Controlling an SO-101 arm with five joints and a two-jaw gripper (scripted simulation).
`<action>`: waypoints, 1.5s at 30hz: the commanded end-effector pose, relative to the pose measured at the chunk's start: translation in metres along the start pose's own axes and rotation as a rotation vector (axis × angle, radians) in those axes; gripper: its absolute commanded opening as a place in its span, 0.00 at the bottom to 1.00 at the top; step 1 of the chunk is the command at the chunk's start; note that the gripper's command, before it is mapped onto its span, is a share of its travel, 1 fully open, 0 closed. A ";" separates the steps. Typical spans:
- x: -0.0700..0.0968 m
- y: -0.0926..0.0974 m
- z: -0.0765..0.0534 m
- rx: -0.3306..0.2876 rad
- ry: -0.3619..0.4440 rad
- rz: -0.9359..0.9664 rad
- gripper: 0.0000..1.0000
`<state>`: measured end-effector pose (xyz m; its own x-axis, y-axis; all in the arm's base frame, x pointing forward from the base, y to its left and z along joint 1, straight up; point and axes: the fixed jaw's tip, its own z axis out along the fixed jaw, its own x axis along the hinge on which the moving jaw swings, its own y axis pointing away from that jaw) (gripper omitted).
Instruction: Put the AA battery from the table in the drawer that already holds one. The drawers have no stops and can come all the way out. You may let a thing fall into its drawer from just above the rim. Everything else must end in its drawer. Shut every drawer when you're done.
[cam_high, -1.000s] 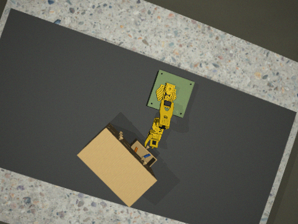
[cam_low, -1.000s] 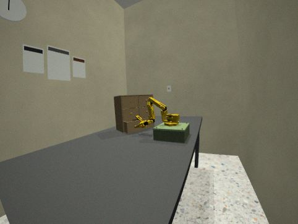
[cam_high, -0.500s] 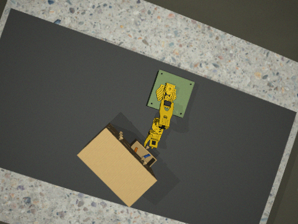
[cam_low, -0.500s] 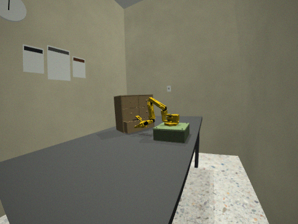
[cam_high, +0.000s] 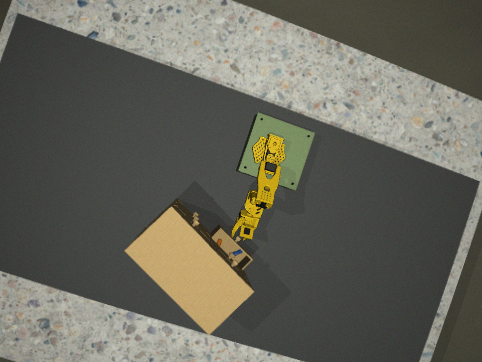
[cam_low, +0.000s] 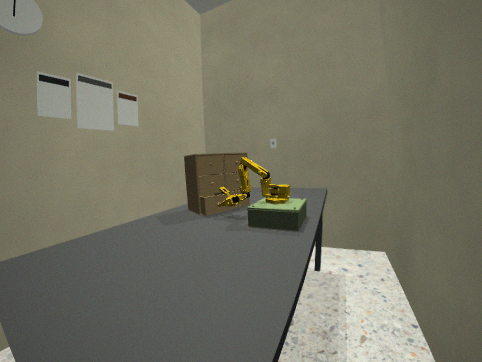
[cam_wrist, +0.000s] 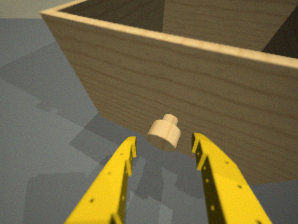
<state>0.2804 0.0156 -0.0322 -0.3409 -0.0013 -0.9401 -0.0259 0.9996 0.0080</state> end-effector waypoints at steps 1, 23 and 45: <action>0.001 -0.008 0.002 0.026 0.001 0.013 0.21; 0.001 -0.008 0.002 0.026 0.001 0.013 0.13; 0.001 -0.008 0.002 0.026 0.001 0.013 0.00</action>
<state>0.2825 0.0098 -0.0312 -0.3336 0.0035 -0.9427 -0.0057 1.0000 0.0057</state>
